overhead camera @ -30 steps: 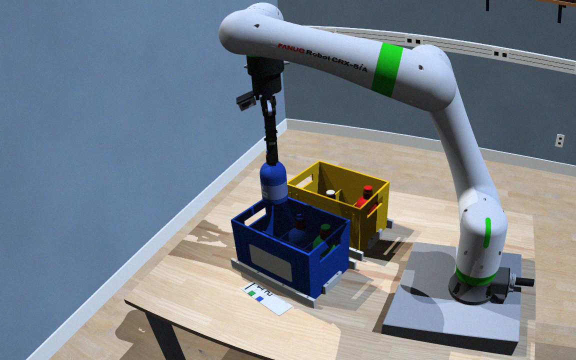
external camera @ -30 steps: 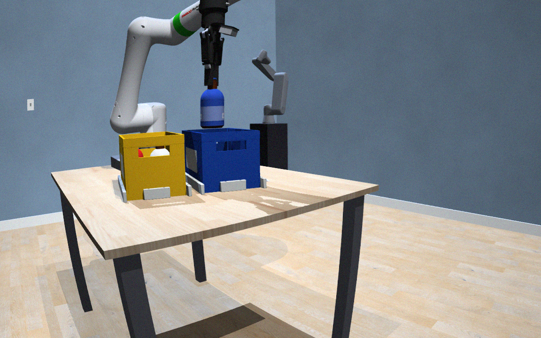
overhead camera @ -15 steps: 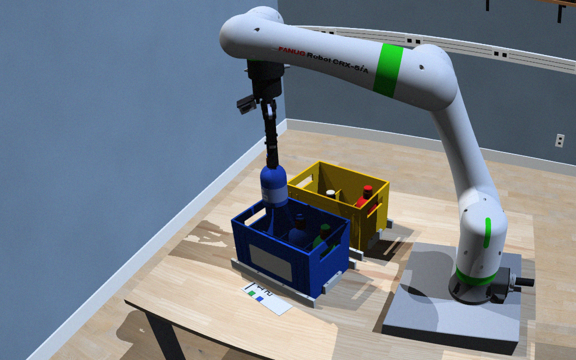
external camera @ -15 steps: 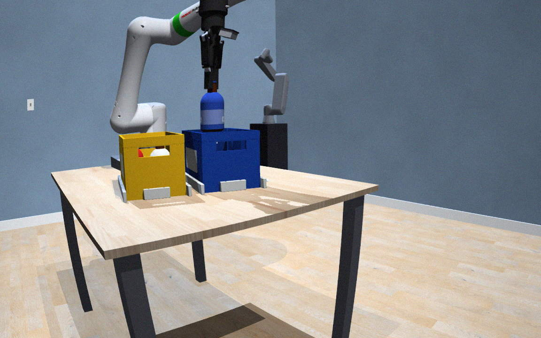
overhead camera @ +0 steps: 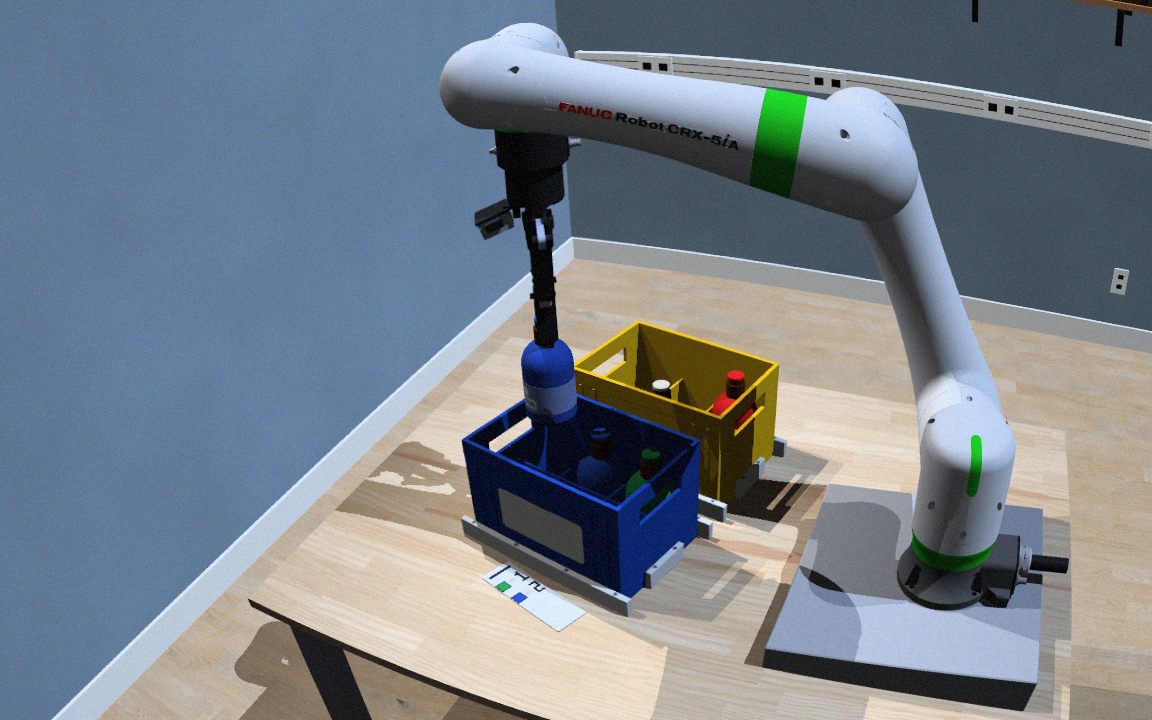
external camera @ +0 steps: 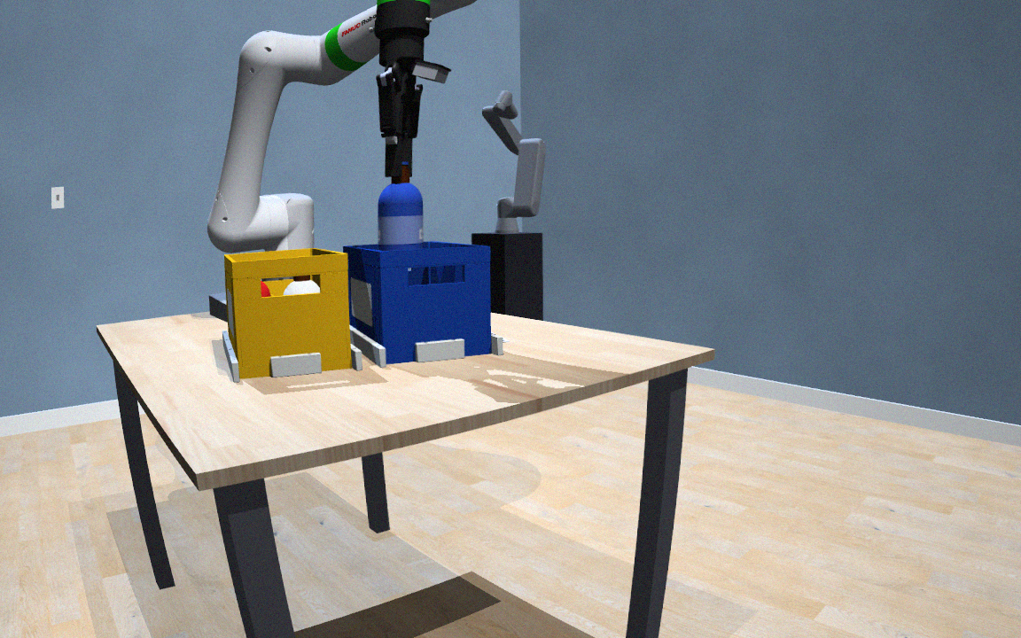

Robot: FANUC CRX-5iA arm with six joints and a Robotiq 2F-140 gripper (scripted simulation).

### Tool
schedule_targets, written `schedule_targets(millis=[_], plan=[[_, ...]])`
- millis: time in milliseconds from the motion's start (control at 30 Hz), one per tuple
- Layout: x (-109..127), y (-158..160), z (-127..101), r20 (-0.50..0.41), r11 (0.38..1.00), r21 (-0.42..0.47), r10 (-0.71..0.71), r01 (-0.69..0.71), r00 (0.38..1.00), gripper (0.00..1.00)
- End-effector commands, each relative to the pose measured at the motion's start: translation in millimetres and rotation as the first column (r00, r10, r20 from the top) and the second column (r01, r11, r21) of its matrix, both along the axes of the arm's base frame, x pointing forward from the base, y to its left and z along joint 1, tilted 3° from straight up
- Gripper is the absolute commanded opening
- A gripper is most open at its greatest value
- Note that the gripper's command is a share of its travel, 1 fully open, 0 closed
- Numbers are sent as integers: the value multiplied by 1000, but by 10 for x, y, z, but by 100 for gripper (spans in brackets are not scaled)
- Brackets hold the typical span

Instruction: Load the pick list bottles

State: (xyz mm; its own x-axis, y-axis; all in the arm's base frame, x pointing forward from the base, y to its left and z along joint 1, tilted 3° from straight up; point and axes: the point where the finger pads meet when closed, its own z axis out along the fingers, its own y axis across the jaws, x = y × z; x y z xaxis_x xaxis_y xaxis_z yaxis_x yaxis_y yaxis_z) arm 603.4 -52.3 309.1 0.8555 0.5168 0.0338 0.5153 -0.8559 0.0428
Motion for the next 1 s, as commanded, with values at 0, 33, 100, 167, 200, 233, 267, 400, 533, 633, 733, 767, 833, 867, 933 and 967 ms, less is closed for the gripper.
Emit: schedule_targets(millis=[0,33,100,167,200,233,267,400,533,633,733,767,833,867,933,967], plan=[[3,-3,4,3,1000,-1,0,0,1000,10],[3,-3,-6,3,1000,-1,0,0,1000,10],[4,-4,-26,3,1000,-1,0,0,1000,10],[5,-4,-46,3,1000,-1,0,0,1000,10],[5,-4,-56,3,1000,-1,0,0,1000,10],[6,-4,-66,3,1000,-1,0,0,1000,10],[7,-5,-76,3,1000,-1,0,0,1000,10],[9,-5,-116,3,1000,-1,0,0,1000,10],[10,-6,-136,3,1000,-1,0,0,1000,10],[11,-7,-166,3,1000,-1,0,0,1000,10],[13,-7,-196,3,1000,-1,0,0,1000,10],[14,-7,-206,3,1000,-1,0,0,1000,10],[15,-8,-226,3,1000,-1,0,0,1000,10],[15,-8,-236,3,1000,-1,0,0,1000,10],[16,-8,-256,3,1000,-1,0,0,1000,10],[17,-9,-266,3,1000,-1,0,0,1000,10]])
